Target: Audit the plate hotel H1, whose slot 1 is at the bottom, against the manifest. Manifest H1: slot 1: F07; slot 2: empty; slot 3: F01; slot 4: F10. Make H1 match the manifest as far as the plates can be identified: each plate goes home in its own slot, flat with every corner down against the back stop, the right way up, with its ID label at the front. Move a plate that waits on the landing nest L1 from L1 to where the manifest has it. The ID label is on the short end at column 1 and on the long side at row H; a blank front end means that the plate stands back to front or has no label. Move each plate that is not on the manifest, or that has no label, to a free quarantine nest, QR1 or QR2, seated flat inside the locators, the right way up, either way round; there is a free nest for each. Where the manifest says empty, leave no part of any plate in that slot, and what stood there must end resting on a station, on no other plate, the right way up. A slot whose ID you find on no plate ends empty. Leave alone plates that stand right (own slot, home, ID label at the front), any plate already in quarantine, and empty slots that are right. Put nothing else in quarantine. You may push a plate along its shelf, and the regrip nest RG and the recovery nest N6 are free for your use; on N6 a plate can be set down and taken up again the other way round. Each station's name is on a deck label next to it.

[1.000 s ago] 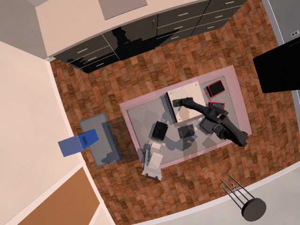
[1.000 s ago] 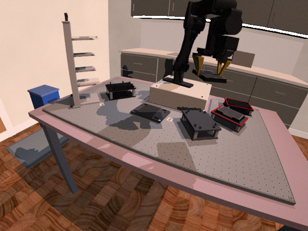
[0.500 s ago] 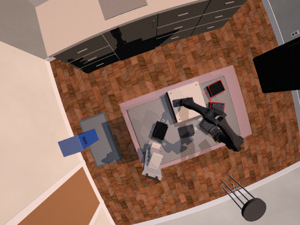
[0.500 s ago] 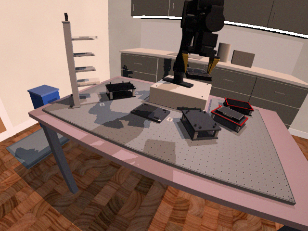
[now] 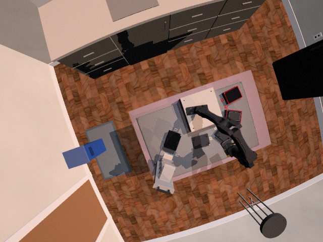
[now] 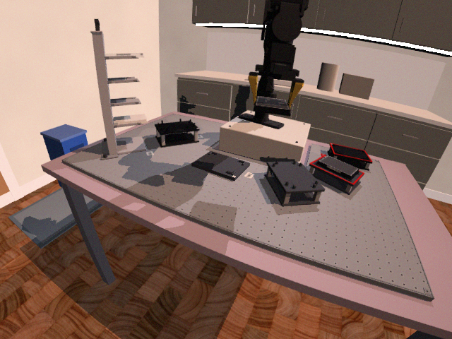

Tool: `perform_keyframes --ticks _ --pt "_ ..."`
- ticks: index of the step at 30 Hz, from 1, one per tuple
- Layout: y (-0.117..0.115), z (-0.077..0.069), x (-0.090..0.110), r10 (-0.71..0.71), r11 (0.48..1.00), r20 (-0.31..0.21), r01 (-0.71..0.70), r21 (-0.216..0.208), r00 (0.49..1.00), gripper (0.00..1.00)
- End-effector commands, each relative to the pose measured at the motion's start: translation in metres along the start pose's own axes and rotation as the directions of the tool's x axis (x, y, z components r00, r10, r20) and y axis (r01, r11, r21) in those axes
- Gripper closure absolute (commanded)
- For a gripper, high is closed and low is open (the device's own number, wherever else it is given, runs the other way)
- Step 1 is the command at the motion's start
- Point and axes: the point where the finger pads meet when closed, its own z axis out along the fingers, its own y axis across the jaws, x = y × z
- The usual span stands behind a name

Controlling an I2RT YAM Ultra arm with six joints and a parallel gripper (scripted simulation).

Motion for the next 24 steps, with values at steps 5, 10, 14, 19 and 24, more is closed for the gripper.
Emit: perform_keyframes --ticks 5,10,14,19,24 --pt "-0.024 -0.004 -0.003 -0.013 1.0 0.018 0.013 0.0 1.0 0.14" --pt "-0.04 -0.004 -0.002 0.02 1.0 0.018 -0.02 0.0 1.0 0.14" --pt "-0.046 -0.004 0.0 0.053 0.999 0.018 -0.053 0.0 0.998 0.14" --pt "-0.062 -0.004 0.004 0.136 0.991 0.017 -0.136 -0.001 0.991 0.14" --pt "-0.078 -0.004 0.009 0.218 0.976 0.017 -0.218 -0.002 0.976 0.14"
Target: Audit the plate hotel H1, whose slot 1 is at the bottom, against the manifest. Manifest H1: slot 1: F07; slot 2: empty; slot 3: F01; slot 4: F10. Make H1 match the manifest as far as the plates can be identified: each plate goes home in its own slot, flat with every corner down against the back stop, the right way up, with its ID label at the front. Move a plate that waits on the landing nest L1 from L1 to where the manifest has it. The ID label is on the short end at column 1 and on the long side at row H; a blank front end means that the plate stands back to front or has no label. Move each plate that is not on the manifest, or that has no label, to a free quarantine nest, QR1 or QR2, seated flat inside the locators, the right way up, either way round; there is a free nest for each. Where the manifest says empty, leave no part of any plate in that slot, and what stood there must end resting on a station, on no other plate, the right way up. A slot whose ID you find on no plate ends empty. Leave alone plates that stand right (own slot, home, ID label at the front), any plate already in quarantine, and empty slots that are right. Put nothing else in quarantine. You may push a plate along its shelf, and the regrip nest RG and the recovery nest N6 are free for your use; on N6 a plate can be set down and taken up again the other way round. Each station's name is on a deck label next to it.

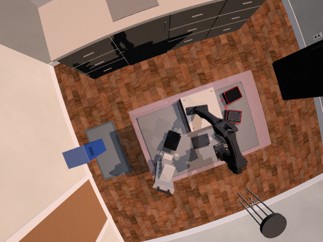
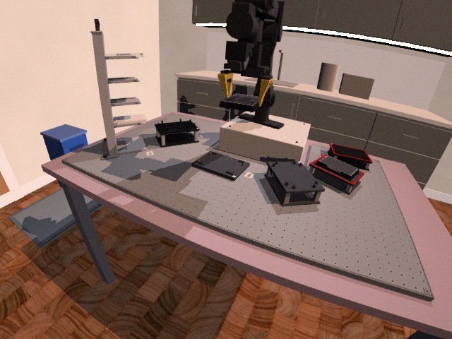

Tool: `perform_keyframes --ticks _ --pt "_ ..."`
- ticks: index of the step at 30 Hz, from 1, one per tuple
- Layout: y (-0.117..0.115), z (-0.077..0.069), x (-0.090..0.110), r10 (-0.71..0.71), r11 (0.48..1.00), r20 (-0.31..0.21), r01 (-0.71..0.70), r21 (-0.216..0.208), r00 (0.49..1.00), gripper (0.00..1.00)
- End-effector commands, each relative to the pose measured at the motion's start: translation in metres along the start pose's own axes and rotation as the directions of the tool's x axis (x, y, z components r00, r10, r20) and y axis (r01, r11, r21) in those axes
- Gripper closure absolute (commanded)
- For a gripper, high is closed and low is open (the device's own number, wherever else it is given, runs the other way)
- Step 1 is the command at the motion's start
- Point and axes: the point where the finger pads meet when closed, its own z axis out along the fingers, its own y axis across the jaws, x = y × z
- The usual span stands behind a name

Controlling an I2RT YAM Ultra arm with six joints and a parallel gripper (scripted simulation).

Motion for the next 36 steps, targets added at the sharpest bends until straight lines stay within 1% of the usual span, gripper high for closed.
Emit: perform_keyframes --ticks 1,4,7,21,23,34,36 --pt "-0.009 -0.007 -0.001 0.064 0.998 0.028 -0.064 -0.002 0.998 0.14" --pt "-0.019 -0.007 0.0 0.114 0.994 0.028 -0.114 -0.003 0.993 0.14" --pt "-0.022 -0.007 0.0 0.126 0.992 0.028 -0.126 -0.004 0.992 0.14" --pt "-0.069 -0.007 0.005 0.126 0.992 0.028 -0.126 -0.002 0.992 0.14" --pt "-0.069 -0.007 0.005 0.126 0.992 0.028 -0.126 -0.002 0.992 0.14" --pt "-0.105 -0.007 0.009 0.126 0.992 0.028 -0.126 -0.001 0.992 0.14" --pt "-0.111 -0.006 0.012 0.159 0.987 0.028 -0.159 -0.002 0.987 0.14"
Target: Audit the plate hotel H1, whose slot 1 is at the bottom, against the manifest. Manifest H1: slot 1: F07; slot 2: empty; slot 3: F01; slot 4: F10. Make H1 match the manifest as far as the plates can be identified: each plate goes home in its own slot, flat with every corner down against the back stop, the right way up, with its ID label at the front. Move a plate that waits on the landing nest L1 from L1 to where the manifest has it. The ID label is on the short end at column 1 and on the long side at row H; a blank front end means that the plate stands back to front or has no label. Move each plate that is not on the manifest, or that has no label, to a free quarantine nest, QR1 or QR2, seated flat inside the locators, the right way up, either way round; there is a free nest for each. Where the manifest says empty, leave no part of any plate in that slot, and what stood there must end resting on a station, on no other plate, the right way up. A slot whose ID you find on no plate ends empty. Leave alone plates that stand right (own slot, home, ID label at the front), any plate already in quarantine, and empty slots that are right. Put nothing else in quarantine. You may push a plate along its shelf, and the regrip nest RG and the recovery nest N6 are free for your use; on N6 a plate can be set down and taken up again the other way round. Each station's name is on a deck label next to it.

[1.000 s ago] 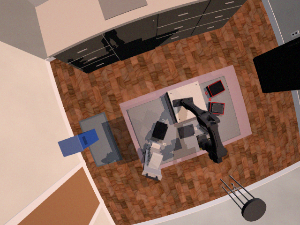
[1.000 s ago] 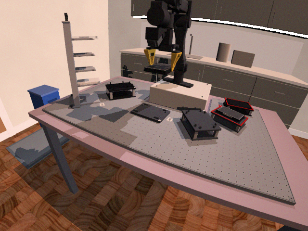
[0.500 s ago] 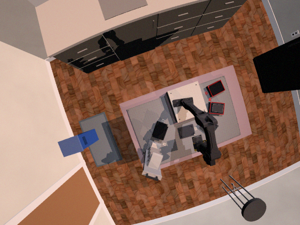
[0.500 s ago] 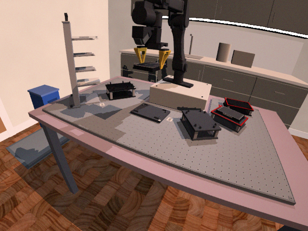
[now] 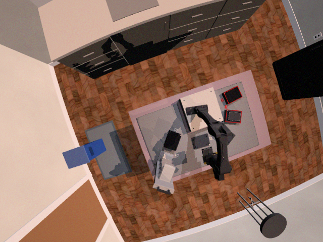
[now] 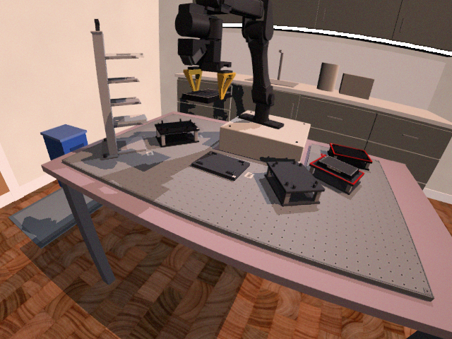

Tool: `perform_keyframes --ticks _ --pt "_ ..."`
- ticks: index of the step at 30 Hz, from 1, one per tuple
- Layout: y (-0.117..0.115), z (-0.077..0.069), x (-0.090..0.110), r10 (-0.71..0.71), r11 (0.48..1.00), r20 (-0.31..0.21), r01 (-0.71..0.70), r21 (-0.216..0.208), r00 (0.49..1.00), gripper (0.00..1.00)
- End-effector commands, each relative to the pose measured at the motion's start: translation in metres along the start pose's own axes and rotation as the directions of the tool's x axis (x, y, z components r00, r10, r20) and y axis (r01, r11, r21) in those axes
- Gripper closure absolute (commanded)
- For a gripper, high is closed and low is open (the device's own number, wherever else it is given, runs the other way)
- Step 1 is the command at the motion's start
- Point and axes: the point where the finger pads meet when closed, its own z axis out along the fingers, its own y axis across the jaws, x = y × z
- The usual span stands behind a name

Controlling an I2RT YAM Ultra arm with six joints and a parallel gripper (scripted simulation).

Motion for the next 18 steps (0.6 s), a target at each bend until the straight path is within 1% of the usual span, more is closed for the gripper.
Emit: perform_keyframes --ticks 1,4,11,18 --pt "-0.008 -0.005 0.002 0.017 1.0 0.014 -0.017 0.001 1.0 0.14" --pt "-0.011 -0.005 0.003 0.033 0.999 0.014 -0.033 0.001 0.999 0.14" --pt "-0.033 -0.005 0.011 0.149 0.989 0.014 -0.149 0.0 0.989 0.14" --pt "-0.055 -0.005 0.018 0.263 0.965 0.014 -0.263 -0.001 0.965 0.14"
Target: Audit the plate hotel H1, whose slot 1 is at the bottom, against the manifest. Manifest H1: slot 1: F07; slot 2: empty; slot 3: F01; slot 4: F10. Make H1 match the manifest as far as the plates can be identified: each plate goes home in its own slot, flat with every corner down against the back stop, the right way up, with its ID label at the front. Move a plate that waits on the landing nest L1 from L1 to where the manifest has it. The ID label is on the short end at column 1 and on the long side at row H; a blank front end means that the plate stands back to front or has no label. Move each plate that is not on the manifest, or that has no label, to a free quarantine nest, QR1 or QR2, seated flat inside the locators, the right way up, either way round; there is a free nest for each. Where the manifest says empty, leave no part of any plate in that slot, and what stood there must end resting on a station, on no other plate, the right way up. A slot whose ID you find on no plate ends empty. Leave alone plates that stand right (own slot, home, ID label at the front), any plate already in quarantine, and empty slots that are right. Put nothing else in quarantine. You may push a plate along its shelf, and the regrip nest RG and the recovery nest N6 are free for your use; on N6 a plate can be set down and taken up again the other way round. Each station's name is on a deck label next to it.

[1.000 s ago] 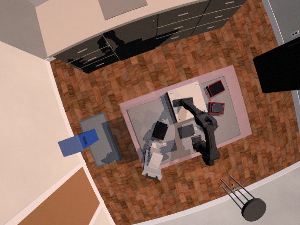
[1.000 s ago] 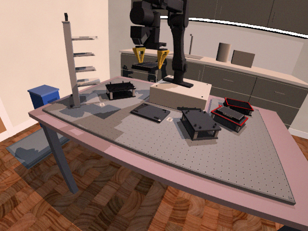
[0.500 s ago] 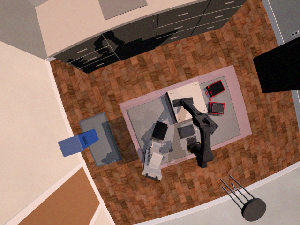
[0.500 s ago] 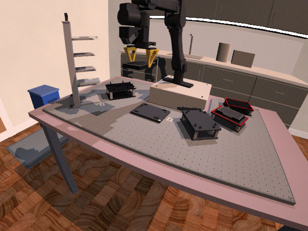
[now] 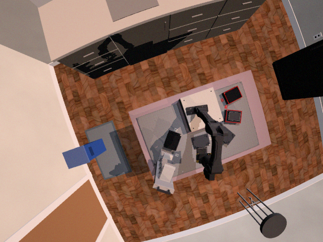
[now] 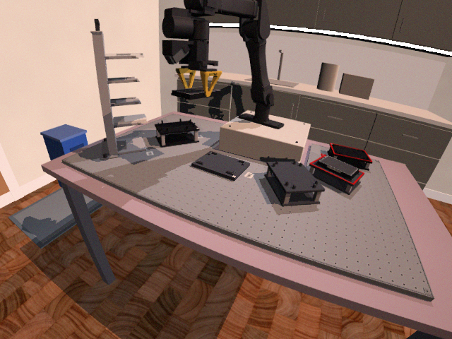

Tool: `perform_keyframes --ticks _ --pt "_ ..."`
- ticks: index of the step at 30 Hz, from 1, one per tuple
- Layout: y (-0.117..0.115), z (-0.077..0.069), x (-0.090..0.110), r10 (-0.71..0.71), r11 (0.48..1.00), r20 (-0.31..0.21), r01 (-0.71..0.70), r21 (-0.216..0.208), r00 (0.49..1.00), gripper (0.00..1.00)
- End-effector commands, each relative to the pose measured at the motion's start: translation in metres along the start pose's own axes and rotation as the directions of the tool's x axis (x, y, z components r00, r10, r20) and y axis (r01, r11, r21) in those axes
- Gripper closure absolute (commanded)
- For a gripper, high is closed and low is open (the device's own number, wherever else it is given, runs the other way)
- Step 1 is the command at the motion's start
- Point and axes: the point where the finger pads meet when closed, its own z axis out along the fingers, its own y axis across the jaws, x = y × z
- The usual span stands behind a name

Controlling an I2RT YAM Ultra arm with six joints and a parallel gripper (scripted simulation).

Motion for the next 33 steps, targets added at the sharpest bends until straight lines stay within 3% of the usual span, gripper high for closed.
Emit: perform_keyframes --ticks 1,29,33 --pt "-0.008 -0.006 -0.001 0.06 0.998 0.025 -0.06 -0.001 0.998 0.14" --pt "-0.088 -0.006 0.008 0.06 0.998 0.025 -0.06 0.002 0.998 0.14" --pt "-0.1 -0.006 0.015 0.152 0.988 0.025 -0.152 0.0 0.988 0.14"
